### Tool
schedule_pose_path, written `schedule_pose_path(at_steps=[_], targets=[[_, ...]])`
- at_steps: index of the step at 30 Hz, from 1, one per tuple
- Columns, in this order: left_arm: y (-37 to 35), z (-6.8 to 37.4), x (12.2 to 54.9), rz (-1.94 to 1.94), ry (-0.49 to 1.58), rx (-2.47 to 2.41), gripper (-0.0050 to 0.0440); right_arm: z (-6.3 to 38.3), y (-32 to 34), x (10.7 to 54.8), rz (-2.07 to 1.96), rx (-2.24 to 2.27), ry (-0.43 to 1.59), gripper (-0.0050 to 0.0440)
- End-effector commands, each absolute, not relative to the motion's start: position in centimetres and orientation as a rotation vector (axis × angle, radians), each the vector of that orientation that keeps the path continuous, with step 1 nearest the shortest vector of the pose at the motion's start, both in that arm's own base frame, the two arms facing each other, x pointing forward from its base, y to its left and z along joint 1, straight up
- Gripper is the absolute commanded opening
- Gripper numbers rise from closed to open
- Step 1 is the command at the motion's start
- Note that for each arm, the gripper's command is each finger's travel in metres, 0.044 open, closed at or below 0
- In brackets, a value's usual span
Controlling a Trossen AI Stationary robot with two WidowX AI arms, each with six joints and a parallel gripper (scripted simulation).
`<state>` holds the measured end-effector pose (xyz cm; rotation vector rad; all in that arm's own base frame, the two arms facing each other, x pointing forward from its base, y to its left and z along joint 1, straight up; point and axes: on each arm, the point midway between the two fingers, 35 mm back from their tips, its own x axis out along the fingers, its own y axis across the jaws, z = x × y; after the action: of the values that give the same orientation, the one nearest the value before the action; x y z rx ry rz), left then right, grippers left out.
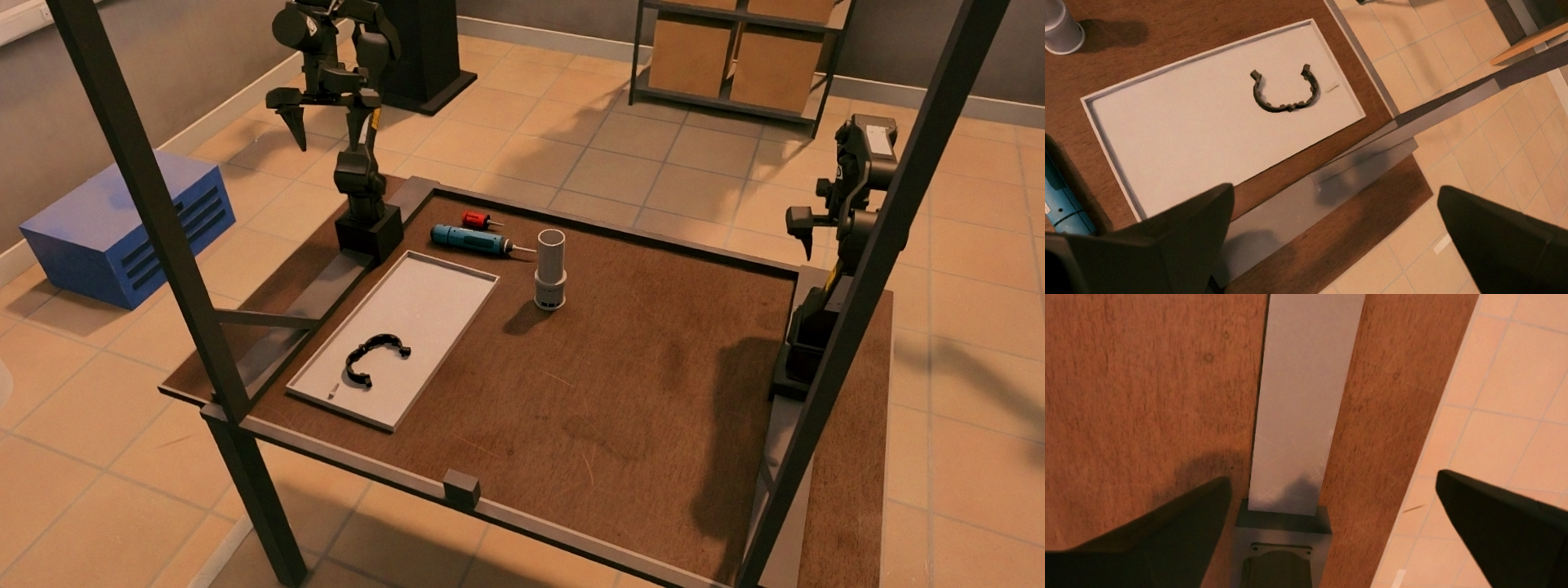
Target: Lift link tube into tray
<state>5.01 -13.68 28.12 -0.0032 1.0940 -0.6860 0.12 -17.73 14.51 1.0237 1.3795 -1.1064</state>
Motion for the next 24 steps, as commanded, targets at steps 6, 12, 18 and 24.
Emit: schedule_pose_path(at_steps=[6, 12, 18, 24], targets=[[-13.7, 28.4, 5.0, -0.69, 1.09, -0.01, 0.044, 14.9, -17.9, 0.1, -1.117, 1.011, 1.365, 0.044], [-13.7, 28.4, 5.0, -0.69, 1.09, -0.01, 0.044, 14.9, -17.9, 0.1, -1.117, 1.011, 1.365, 0.044], [-13.7, 28.4, 5.0, -0.69, 1.09, -0.01, 0.044, 14.9, -17.9, 0.1, -1.117, 1.011, 1.365, 0.044], [-13.5, 28.0, 5.4, -0.682, 1.096, -0.004, 0.044, 16.1, -18.8, 1.7, -1.1, 0.923, 1.323, 0.044]])
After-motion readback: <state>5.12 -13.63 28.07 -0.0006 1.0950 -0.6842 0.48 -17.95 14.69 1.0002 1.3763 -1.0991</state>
